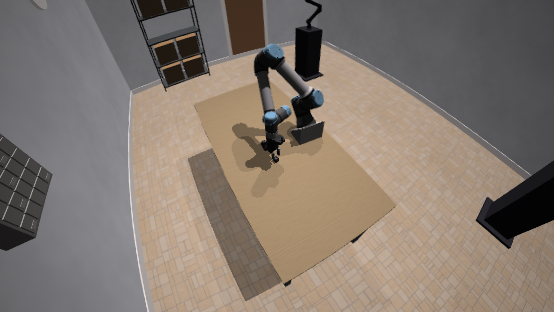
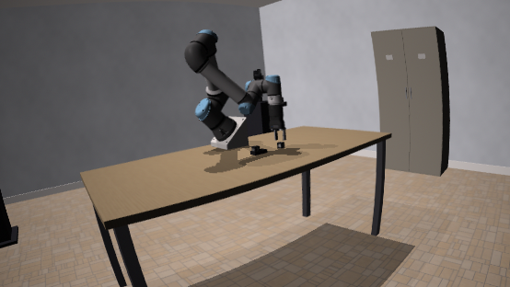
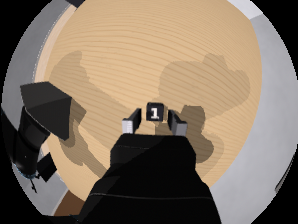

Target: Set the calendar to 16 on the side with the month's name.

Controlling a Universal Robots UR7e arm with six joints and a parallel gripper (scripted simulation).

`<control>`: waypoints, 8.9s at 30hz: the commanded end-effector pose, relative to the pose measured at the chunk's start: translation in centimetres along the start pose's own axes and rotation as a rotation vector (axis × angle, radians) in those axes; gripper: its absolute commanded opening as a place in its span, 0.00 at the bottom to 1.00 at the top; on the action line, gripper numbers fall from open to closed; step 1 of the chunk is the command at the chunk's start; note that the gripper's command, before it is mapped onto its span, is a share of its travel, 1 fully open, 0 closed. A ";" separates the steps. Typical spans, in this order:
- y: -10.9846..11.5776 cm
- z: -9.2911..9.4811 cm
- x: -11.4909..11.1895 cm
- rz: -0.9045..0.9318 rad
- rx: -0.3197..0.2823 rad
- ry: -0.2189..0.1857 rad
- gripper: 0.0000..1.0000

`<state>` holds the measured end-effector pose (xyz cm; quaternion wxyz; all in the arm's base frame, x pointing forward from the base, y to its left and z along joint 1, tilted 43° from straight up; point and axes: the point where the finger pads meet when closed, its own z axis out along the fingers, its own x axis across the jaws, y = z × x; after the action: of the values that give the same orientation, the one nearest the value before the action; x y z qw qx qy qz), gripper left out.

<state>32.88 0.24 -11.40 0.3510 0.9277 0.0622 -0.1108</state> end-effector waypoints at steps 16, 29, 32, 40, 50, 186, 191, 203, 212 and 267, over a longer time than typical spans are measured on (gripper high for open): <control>0.0 0.4 0.0 0.000 0.000 0.001 0.87; 0.0 0.4 0.0 0.000 0.000 0.001 0.87; 0.0 0.4 0.0 0.000 0.000 0.001 0.87; 0.0 0.4 0.0 0.000 0.000 0.001 0.87; 0.0 0.1 0.0 0.000 0.000 0.001 0.87; -0.8 -3.4 0.0 0.001 -0.785 0.001 0.87; -0.8 -3.3 0.0 0.001 -0.785 0.001 0.87; -0.8 -2.8 0.0 0.001 -0.785 0.001 0.87; -0.8 -1.8 0.0 0.001 -0.785 0.001 0.87; -0.8 3.6 0.0 0.001 -0.785 0.001 0.87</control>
<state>32.13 -1.60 -14.59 0.6794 0.7227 0.0998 -0.0785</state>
